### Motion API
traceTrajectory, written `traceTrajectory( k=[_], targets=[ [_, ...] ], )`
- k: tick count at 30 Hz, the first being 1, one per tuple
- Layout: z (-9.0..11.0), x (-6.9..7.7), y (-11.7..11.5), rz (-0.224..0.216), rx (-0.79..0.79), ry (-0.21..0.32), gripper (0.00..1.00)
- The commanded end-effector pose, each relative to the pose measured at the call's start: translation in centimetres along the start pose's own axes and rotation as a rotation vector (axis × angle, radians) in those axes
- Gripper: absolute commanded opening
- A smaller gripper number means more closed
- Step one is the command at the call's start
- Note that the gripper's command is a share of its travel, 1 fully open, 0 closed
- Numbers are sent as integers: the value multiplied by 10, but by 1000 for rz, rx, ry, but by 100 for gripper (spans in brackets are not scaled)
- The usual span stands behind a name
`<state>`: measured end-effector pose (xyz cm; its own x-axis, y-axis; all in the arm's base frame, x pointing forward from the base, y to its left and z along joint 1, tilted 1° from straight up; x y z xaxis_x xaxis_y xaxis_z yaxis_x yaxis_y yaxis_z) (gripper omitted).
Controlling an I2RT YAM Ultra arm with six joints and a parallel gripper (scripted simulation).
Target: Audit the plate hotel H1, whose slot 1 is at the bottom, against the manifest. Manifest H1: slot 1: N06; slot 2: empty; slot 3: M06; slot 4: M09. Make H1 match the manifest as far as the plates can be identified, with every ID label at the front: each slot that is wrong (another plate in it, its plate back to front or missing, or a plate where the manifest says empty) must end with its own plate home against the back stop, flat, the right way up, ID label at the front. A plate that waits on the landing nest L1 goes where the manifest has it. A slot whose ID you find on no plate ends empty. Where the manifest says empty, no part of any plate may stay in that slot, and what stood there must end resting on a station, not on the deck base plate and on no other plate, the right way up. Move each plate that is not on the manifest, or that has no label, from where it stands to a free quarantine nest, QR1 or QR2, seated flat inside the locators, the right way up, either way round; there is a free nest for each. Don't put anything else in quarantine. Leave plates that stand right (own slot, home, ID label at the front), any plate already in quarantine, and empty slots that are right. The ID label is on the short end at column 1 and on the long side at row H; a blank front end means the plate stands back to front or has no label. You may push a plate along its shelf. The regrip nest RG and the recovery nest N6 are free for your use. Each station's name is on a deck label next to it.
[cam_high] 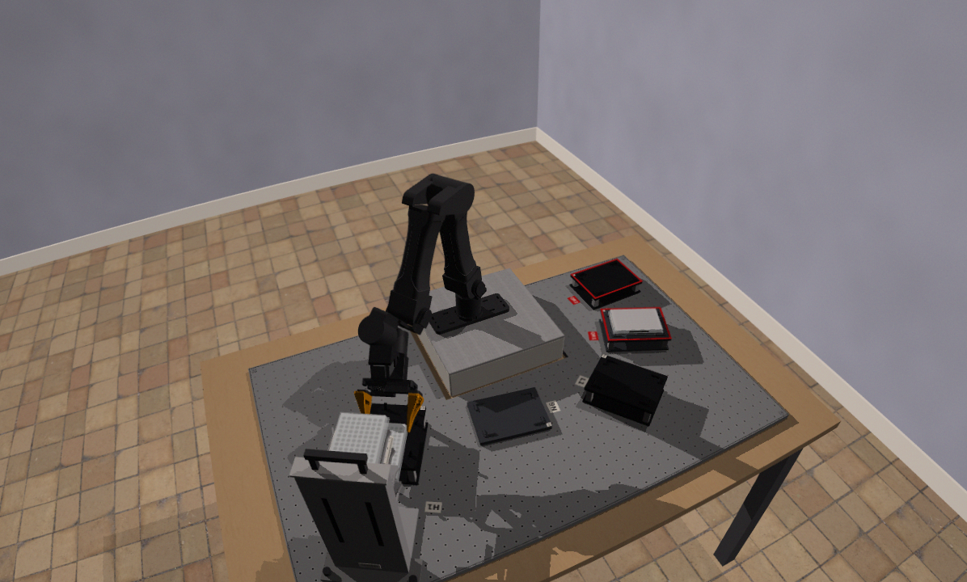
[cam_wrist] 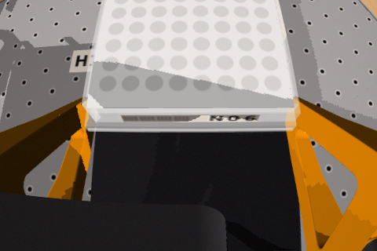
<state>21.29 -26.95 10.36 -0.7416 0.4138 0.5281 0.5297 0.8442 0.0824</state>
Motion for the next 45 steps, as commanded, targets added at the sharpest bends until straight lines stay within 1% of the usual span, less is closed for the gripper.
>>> traceTrajectory(
  k=[1,16,18,21,22,24,27,29,33,34,37,39,41,43,45],
  targets=[
    [-25,2,-3,11,30,-86,86],
    [-25,1,-3,11,29,-83,86],
    [-17,-6,-2,4,20,-57,86],
    [-19,-8,-1,2,23,-59,86],
    [-22,-6,-1,3,27,-70,86],
    [-19,-9,-2,4,20,-57,86],
    [-19,-12,-1,3,21,-57,86],
    [-23,-11,-1,2,25,-66,86],
    [-20,-14,-2,4,20,-57,86],
    [-30,-8,-2,10,31,-87,86],
    [-21,-17,-1,1,21,-57,86],
    [-21,-18,-1,2,21,-57,86],
    [-26,-16,-2,8,25,-71,86],
    [-22,-20,-1,4,20,-57,86],
    [-23,-22,-1,2,21,-57,86]
  ],
)
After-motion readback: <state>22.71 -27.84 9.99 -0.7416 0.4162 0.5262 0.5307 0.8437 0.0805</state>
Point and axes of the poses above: the point where the finger pads meet when closed, its own x axis back along the fingers, its own y axis across the jaws, z = x × y, the point moved 10 cm from there along x, back along the fingers, and after that the axes turned 4 degrees about -x, right-handed, at the moved point
